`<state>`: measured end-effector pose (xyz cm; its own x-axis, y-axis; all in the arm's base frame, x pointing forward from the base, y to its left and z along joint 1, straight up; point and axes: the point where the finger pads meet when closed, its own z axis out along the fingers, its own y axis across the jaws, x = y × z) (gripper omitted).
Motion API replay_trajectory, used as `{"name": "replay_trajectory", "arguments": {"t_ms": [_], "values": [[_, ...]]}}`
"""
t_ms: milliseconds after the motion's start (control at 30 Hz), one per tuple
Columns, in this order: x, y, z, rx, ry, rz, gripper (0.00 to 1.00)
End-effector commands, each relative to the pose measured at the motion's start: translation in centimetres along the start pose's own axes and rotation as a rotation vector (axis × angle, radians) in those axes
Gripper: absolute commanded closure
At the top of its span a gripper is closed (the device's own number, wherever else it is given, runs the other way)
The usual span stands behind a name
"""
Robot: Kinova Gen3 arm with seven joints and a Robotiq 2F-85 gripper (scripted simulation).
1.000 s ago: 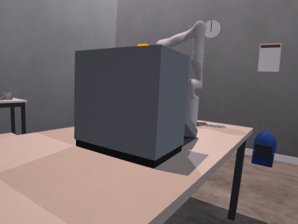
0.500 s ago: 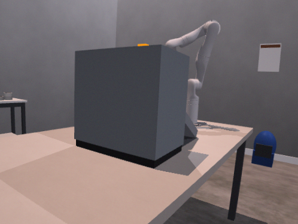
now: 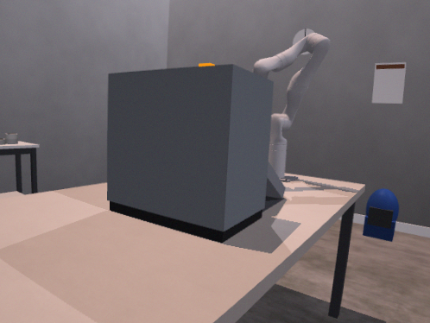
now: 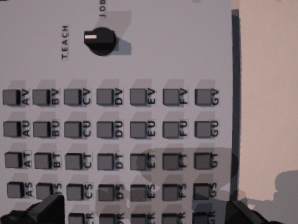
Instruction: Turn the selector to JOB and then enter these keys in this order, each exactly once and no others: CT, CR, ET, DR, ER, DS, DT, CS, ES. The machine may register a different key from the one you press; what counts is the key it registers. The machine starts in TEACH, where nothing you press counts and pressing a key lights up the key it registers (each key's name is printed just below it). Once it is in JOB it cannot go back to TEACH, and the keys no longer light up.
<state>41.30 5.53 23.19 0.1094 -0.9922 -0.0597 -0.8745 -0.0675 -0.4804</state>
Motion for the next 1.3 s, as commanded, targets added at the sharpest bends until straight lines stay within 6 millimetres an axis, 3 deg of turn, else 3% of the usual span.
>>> {"name": "replay_trajectory", "arguments": {"t_ms": [0,267,600,633,1267], "values": [[-0.8,-1.6,1.9,0.010,0.041,-0.014,0.00],[-3.2,-3.7,3.9,0.030,0.056,-0.030,0.00],[-3.6,-3.9,4.2,0.031,0.060,-0.032,0.00],[-3.6,-3.9,4.2,0.031,0.060,-0.032,0.90],[-3.6,-3.9,4.2,0.031,0.060,-0.032,0.90]]}}
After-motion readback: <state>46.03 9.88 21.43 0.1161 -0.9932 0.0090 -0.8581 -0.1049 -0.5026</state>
